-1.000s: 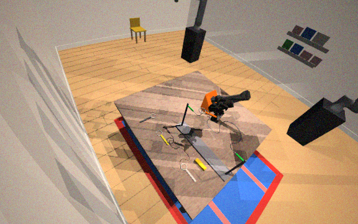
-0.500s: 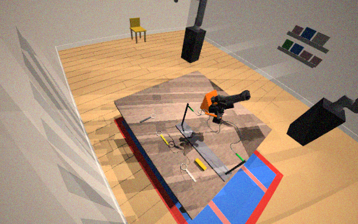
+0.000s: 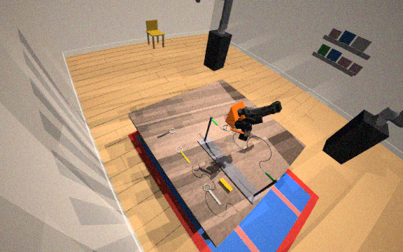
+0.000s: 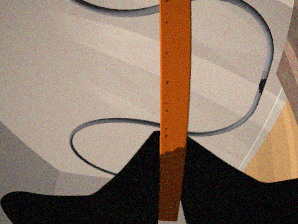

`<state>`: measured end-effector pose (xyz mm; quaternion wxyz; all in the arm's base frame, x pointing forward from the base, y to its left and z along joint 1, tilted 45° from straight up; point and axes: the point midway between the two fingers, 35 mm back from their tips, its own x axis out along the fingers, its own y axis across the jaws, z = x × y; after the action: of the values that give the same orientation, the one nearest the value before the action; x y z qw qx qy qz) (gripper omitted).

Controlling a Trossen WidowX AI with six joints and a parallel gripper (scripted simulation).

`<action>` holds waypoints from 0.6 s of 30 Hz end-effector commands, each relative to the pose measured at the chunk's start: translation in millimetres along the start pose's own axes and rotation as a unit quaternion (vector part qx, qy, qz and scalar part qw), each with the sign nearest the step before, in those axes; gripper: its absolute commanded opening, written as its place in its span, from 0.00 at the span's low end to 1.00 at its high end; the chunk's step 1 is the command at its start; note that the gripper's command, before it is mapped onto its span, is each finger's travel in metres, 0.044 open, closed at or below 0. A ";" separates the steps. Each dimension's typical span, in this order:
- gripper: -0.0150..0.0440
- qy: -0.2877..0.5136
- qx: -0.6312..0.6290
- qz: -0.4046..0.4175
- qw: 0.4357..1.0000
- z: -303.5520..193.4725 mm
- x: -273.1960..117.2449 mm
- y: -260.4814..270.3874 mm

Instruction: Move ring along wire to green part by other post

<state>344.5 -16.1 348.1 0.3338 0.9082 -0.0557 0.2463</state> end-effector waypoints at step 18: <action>0.00 0.021 -0.186 -0.104 0.977 16.1 -15.6 -65.9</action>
<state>352.4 18.9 305.1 0.4919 0.8414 -0.0101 0.2234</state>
